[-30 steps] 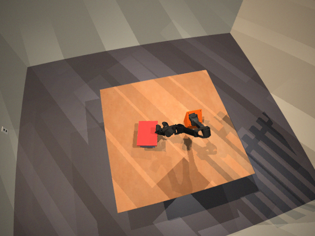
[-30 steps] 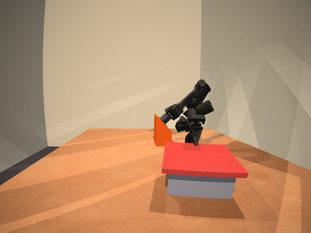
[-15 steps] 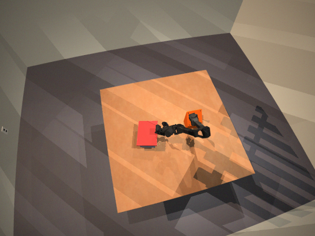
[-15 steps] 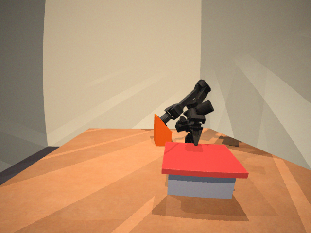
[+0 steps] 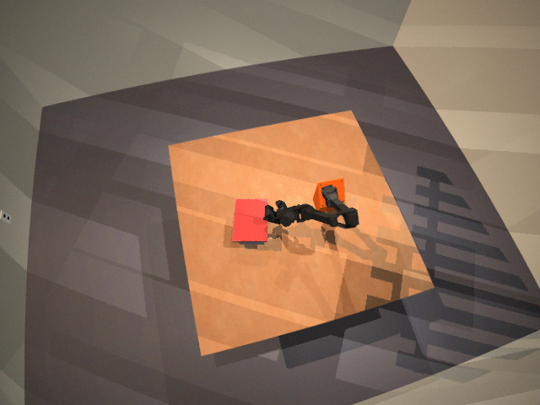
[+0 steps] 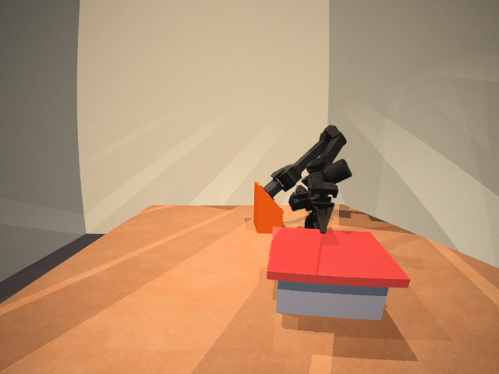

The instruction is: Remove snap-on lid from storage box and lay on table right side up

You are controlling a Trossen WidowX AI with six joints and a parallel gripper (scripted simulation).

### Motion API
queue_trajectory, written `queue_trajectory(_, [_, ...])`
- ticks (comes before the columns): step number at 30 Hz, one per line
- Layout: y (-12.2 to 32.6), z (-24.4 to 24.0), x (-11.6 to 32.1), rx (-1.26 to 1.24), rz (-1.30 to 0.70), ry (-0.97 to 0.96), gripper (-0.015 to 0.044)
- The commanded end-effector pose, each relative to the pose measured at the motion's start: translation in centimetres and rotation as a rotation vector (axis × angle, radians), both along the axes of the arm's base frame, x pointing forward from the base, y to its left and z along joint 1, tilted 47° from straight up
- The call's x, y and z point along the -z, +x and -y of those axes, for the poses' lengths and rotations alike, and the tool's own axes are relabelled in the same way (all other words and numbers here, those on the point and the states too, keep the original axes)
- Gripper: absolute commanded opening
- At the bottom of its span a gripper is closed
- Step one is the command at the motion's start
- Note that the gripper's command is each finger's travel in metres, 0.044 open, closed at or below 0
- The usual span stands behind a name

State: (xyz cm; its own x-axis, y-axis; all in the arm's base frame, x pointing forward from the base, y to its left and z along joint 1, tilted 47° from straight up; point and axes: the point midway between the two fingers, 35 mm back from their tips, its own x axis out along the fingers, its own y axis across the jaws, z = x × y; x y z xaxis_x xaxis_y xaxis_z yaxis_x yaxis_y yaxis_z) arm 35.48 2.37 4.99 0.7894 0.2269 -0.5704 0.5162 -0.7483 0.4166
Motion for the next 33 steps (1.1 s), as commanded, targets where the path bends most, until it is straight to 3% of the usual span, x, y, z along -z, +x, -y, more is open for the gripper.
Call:
queue_trajectory(1, [0.1, 0.0, 0.0, -0.003, 0.000, -0.001, 0.0000])
queue_trajectory(33, [0.2, 1.3, -1.1, -0.006, 0.001, 0.000, 0.0000])
